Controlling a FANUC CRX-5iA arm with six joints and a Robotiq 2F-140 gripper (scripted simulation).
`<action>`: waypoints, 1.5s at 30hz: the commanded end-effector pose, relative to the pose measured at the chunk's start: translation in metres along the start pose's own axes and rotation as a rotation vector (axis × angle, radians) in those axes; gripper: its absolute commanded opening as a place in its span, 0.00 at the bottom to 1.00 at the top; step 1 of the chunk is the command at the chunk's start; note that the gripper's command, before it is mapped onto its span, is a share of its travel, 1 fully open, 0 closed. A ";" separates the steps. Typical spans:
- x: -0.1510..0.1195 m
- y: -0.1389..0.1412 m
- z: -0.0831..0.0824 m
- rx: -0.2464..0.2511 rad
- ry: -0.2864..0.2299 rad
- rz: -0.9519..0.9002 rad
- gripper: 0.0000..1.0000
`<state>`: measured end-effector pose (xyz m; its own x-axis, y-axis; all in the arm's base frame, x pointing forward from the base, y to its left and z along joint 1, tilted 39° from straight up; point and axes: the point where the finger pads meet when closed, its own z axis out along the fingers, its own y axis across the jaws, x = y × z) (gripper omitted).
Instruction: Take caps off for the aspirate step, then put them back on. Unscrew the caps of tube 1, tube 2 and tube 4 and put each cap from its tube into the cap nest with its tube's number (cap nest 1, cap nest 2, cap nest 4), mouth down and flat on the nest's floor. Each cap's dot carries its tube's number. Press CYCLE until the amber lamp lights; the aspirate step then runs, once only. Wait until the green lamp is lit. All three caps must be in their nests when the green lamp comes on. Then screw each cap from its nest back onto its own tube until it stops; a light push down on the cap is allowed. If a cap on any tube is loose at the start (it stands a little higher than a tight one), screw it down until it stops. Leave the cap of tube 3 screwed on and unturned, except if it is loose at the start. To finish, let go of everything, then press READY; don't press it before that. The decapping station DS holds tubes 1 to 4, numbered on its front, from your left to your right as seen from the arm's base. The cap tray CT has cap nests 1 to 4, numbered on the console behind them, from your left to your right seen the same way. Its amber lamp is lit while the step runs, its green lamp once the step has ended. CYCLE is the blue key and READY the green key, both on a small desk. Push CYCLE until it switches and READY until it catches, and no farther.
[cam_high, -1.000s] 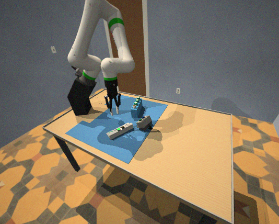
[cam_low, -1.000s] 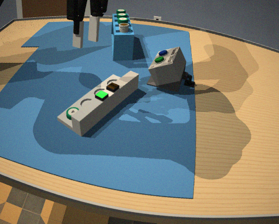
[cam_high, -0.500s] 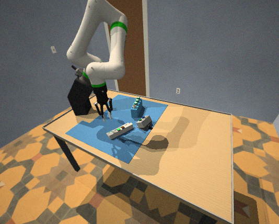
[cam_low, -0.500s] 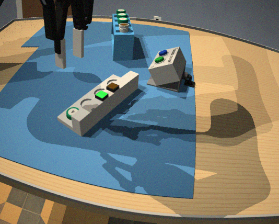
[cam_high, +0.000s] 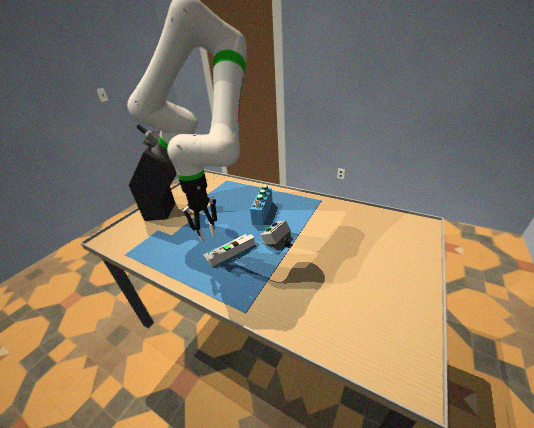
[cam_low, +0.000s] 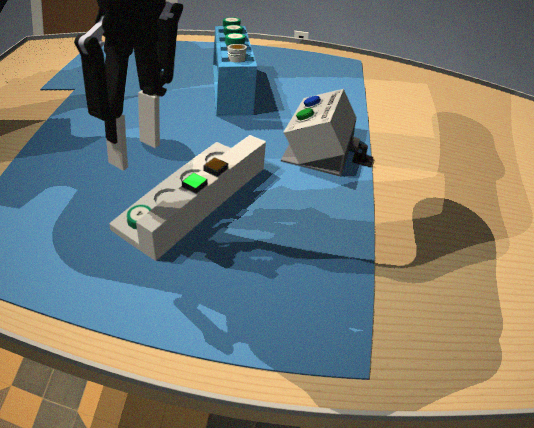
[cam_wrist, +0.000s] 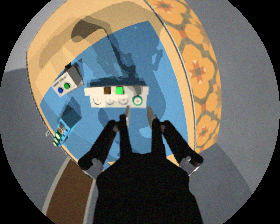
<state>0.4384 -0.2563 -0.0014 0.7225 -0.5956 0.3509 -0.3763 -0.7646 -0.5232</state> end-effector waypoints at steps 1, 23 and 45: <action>0.001 0.000 0.013 0.000 0.001 0.000 0.29; 0.001 0.000 0.083 0.000 0.001 0.000 0.29; 0.001 0.000 0.093 0.000 0.001 0.000 0.29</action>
<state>0.4923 -0.2339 -0.0728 0.7223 -0.5955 0.3515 -0.3757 -0.7647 -0.5235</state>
